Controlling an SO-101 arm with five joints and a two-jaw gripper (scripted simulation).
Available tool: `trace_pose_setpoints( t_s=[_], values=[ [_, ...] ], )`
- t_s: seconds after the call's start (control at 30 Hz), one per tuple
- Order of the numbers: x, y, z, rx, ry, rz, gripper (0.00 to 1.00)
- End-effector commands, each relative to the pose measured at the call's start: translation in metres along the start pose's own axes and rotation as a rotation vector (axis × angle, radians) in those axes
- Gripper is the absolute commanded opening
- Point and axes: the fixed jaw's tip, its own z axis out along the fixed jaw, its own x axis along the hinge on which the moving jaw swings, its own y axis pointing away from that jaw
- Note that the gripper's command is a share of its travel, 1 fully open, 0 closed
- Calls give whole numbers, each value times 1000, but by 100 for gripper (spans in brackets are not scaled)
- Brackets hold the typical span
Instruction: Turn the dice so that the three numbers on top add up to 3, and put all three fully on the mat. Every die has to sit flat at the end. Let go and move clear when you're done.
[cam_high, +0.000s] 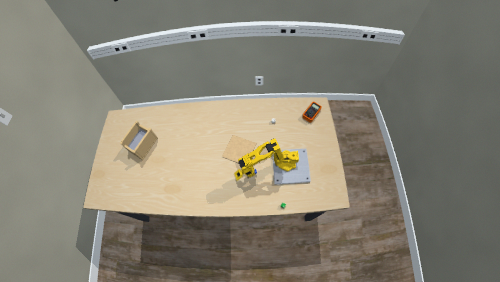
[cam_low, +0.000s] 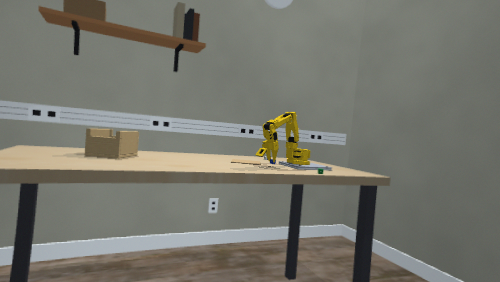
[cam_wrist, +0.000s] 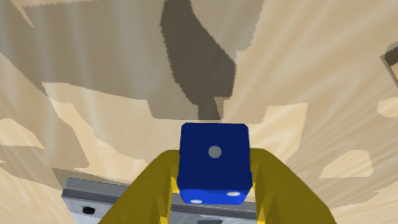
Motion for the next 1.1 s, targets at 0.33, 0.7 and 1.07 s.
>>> trace_pose_setpoints(
  t_s=[0.33,0.7,1.07],
  values=[
    [11,1,-30,-11,-259,-3,0],
    [12,1,-32,-12,-281,-3,0],
    [12,1,-32,-12,-281,-3,0]
  ],
)
